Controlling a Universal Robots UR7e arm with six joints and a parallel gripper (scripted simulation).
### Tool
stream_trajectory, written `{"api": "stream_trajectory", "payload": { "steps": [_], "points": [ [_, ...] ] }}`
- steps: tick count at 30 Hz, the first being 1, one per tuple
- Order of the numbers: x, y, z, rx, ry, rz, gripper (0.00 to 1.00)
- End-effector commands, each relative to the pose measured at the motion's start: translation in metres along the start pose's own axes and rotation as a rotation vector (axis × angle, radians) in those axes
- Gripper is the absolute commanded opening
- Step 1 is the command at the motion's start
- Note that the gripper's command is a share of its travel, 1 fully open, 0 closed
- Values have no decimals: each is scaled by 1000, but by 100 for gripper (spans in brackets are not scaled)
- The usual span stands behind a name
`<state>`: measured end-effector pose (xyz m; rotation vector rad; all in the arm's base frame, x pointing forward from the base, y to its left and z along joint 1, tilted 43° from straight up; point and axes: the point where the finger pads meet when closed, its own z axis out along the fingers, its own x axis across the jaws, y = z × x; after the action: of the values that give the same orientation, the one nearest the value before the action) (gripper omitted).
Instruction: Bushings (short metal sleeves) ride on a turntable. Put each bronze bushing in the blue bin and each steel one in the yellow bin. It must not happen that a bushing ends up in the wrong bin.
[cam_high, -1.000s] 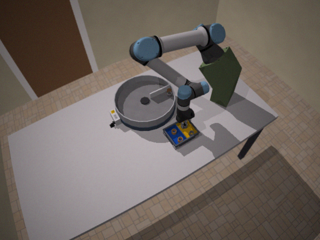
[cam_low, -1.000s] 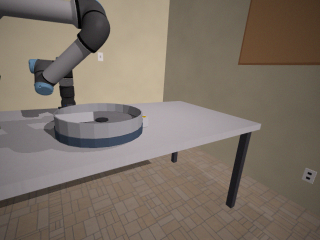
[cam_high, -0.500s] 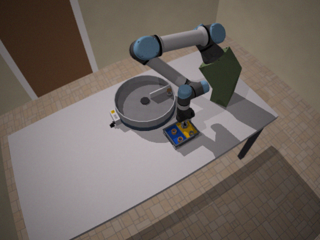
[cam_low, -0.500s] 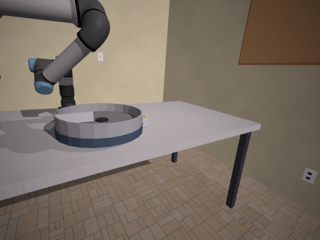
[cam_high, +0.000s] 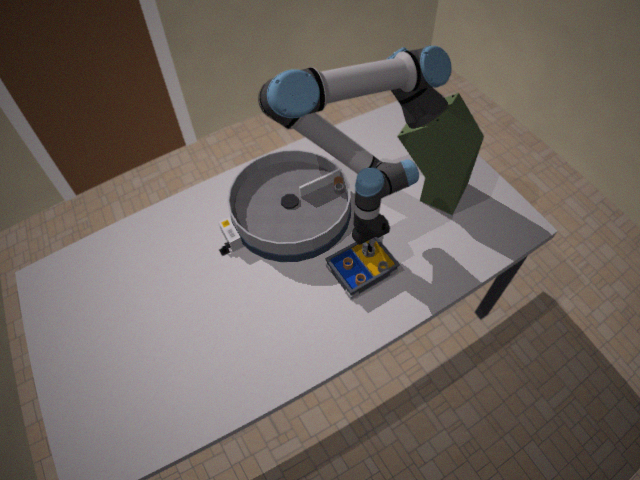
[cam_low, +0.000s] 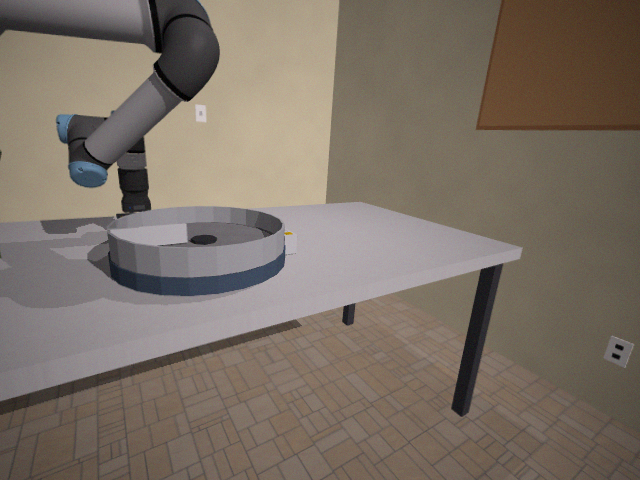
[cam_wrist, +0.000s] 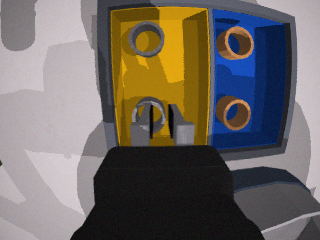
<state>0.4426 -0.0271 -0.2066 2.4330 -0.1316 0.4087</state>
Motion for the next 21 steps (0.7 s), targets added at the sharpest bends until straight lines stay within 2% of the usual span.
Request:
{"api": "stream_trajectory", "payload": {
  "steps": [1,21],
  "points": [
    [0,0,-2,0,1,0,42],
    [0,0,-8,0,1,0,42]
  ]
}}
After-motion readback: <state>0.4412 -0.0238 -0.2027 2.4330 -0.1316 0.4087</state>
